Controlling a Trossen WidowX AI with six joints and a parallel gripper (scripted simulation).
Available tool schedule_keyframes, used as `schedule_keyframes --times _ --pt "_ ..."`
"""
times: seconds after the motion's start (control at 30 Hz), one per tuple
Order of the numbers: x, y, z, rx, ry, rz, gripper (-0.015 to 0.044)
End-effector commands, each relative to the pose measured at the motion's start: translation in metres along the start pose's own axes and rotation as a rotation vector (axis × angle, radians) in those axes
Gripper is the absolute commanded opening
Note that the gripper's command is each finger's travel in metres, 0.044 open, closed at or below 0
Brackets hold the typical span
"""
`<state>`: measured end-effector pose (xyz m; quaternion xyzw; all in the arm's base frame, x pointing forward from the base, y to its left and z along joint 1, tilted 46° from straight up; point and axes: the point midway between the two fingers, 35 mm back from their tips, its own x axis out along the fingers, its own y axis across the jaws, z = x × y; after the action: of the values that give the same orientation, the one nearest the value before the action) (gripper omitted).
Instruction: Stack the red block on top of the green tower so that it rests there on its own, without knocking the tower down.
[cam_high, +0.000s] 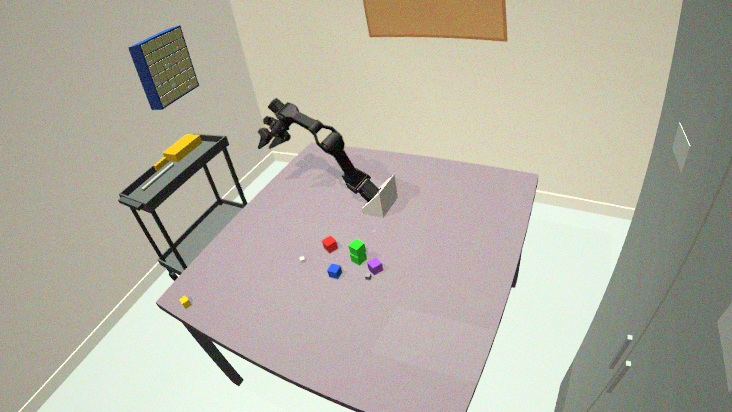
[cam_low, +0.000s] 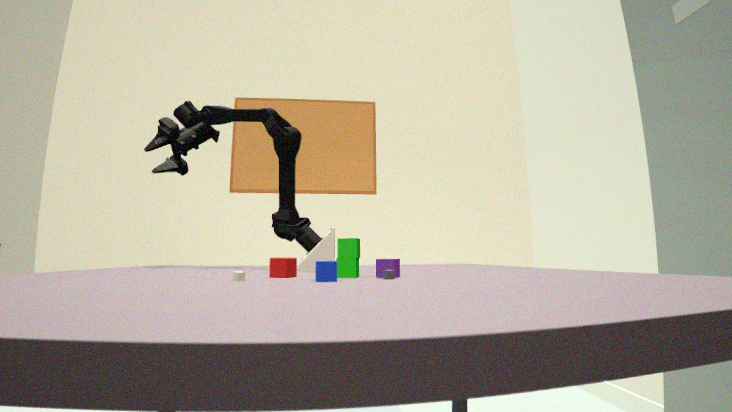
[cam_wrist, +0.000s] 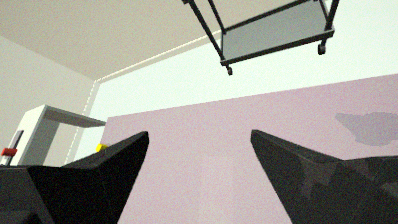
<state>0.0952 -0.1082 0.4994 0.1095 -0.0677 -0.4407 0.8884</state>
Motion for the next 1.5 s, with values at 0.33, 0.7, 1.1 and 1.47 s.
schedule_keyframes --times 0.33,0.7,1.1,1.47 --pt "0.030 -0.029 -0.018 0.203 0.133 0.030 0.0440" --pt "0.072 -0.040 -0.059 0.366 0.343 0.050 0.0440" --pt "0.111 -0.024 -0.120 0.413 0.600 0.055 0.0440" --pt "0.130 0.004 -0.190 0.373 0.861 0.005 0.0440"
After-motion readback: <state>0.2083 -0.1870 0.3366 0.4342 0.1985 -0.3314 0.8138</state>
